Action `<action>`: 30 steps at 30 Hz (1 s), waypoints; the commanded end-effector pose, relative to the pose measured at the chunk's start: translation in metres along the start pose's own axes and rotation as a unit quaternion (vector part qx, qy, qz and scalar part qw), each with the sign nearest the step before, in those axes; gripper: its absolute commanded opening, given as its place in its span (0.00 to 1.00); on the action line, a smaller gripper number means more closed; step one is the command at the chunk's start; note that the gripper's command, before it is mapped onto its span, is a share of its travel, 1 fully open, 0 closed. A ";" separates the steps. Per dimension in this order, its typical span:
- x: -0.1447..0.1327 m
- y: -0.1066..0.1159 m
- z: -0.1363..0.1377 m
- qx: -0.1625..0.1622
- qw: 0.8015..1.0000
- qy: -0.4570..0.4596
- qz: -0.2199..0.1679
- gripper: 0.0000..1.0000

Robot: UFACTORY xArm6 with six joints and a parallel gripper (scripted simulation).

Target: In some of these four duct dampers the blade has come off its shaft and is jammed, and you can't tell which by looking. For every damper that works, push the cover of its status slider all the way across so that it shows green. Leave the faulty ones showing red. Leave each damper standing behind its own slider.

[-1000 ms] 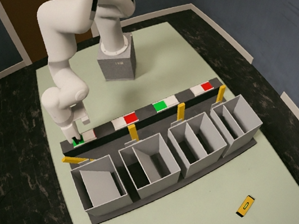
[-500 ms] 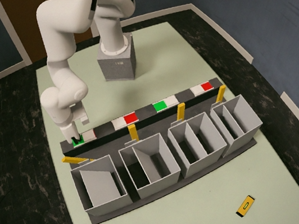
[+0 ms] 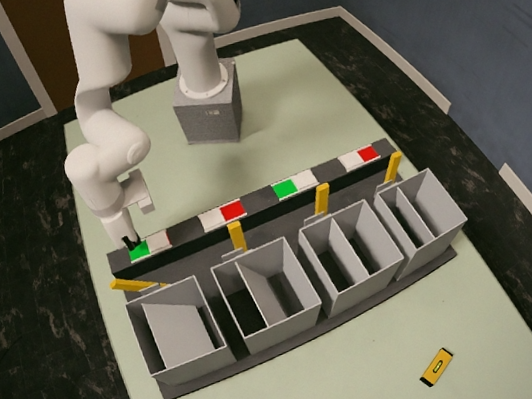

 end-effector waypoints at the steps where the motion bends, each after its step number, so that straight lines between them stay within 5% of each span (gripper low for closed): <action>1: 0.000 0.008 0.001 0.001 1.000 0.000 -0.001 0.00; 14: 0.000 0.008 0.001 0.001 1.000 0.000 -0.001 0.00; 15: 0.000 0.008 0.001 0.001 1.000 0.000 -0.001 1.00; 30: 0.000 0.033 0.001 0.001 1.000 0.000 -0.001 1.00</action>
Point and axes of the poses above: the point where the finger pads meet when closed, its own y axis back along the fingers, its own z axis across the jaws, x = y × z, the point moved 10 cm from there along y, back along the fingers, and after that the axes turned 1 degree about -y, right-handed, at the moved point
